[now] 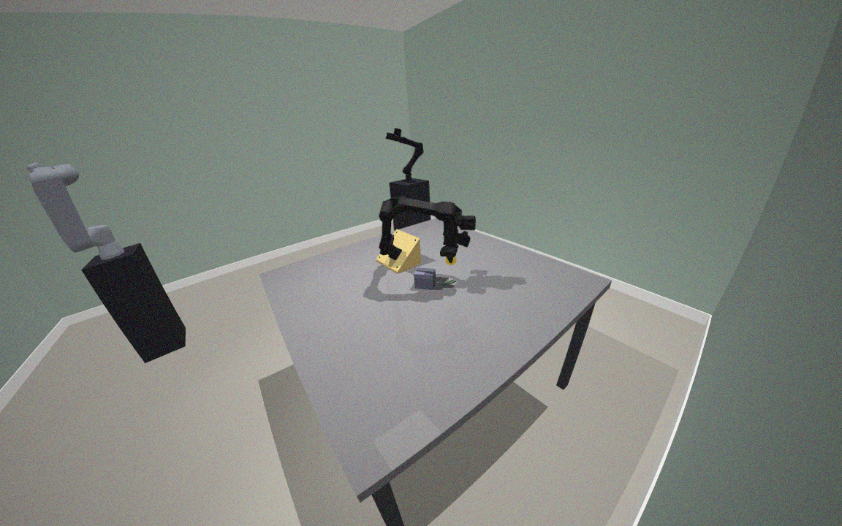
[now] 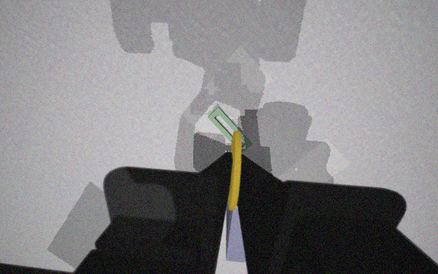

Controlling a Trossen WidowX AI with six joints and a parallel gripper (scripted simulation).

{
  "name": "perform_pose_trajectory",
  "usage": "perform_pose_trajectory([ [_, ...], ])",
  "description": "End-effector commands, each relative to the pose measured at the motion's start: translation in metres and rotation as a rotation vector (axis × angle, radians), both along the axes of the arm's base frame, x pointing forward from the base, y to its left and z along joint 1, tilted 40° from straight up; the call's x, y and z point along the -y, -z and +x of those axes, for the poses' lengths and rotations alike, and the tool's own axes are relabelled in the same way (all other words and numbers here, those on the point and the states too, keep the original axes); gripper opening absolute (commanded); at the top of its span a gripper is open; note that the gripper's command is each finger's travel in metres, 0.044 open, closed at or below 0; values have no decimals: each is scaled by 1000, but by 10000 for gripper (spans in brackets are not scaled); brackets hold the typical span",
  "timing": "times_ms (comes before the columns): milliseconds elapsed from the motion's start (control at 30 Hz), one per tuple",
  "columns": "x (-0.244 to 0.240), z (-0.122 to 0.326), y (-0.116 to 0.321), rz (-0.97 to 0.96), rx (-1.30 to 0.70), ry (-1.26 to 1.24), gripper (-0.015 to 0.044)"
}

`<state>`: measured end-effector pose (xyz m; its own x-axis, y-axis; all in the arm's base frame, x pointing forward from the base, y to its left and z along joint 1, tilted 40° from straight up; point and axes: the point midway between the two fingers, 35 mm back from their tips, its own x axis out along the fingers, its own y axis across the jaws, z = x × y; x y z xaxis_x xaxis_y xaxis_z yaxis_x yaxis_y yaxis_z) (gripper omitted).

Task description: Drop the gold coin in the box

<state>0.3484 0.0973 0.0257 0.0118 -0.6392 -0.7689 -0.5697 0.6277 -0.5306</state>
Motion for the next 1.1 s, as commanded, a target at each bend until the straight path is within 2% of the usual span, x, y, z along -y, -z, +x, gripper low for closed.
perform_pose_trajectory([
  [0,6,-5,-6,1,5,12,0],
  [1067,57,-52,-49,-2,1,12,0],
])
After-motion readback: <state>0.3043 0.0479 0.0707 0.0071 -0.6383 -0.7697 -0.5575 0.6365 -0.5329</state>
